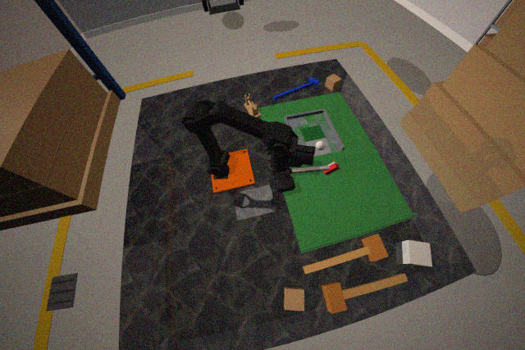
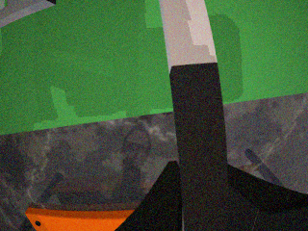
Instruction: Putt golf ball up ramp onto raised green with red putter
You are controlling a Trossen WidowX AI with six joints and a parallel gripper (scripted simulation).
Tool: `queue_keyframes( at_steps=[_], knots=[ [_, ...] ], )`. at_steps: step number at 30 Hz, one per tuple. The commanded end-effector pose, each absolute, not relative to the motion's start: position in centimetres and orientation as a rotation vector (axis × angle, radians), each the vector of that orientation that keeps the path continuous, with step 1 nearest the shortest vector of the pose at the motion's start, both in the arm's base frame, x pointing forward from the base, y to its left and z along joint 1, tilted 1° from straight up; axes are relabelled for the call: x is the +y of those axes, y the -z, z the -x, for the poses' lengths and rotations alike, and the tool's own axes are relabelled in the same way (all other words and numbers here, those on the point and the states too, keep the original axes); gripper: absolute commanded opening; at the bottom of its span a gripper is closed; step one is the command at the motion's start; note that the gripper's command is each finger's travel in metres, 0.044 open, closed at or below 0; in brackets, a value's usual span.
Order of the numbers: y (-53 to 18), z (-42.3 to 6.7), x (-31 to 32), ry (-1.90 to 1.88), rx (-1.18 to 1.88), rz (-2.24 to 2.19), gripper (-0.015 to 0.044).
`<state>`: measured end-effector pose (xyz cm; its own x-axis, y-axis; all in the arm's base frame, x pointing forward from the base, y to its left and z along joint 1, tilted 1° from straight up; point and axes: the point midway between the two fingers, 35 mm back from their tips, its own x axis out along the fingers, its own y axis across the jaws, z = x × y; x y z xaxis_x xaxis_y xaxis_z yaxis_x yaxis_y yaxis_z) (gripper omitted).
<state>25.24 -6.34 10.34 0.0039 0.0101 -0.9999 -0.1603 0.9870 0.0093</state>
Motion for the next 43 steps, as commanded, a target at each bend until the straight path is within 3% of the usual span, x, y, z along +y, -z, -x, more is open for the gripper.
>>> queue_keyframes(
  at_steps=[1,11,43],
  knots=[
    [-12.0,-25.6,-6.3,-0.127,1.544,0.121,0.0],
    [-16.0,-25.3,-6.3,-0.127,1.544,0.121,0.0],
    [-15.2,-25.2,-6.3,-0.132,1.555,0.121,0.0]
  ],
)
